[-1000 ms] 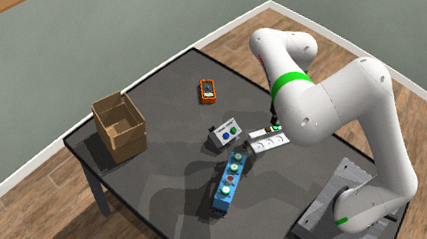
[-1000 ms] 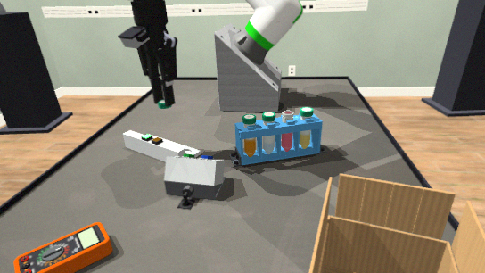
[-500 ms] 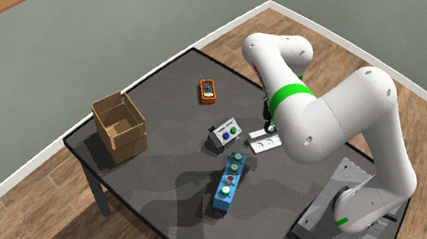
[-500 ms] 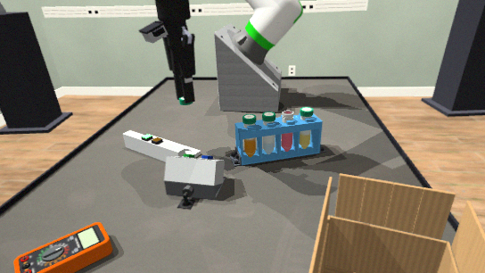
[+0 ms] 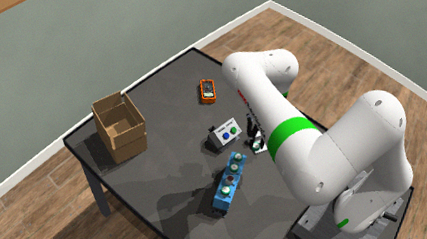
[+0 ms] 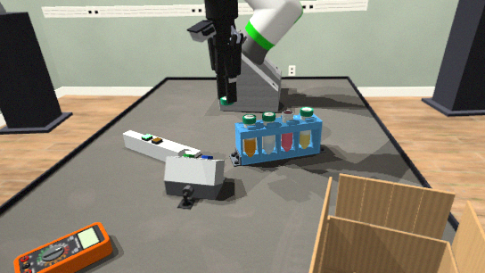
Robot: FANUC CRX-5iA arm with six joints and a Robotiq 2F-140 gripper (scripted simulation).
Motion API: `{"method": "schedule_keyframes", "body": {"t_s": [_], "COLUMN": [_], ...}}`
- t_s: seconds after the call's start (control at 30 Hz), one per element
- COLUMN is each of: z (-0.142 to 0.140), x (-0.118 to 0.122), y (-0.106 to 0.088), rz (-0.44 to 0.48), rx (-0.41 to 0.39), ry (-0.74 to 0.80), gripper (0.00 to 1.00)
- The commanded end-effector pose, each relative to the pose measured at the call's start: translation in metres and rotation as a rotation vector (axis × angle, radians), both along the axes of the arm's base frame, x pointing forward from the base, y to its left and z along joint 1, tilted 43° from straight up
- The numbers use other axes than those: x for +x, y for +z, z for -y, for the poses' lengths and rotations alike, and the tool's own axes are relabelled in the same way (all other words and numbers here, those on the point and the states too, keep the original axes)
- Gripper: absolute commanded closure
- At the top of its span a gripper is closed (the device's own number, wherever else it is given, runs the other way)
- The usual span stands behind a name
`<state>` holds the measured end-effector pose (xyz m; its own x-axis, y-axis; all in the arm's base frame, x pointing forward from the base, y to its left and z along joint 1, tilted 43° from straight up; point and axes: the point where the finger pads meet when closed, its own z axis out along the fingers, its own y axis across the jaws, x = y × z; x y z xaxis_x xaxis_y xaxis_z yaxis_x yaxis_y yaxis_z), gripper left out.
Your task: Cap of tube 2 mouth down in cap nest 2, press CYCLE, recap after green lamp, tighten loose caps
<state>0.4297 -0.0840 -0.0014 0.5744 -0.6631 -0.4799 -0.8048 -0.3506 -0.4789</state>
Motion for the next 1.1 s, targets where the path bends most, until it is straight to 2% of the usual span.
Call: {"method": "schedule_keyframes", "body": {"t_s": [0.0, 0.23, 0.3, 0.57, 0.87, 1.07], "z": [-0.022, -0.065, -0.065, -0.114, -0.116, -0.128], "x": [0.004, 0.010, 0.010, 0.016, 0.017, 0.020], "y": [0.023, 0.062, 0.062, 0.107, 0.105, 0.091], "rz": [0.000, 0.000, 0.000, 0.000, 0.000, 0.000], "rx": [-0.003, -0.003, -0.003, -0.003, -0.003, -0.003], "ry": [-0.002, -0.002, -0.002, -0.002, -0.002, -0.002], "gripper": [0.70, 0.70, 0.70, 0.70, 0.70, 0.70]}}
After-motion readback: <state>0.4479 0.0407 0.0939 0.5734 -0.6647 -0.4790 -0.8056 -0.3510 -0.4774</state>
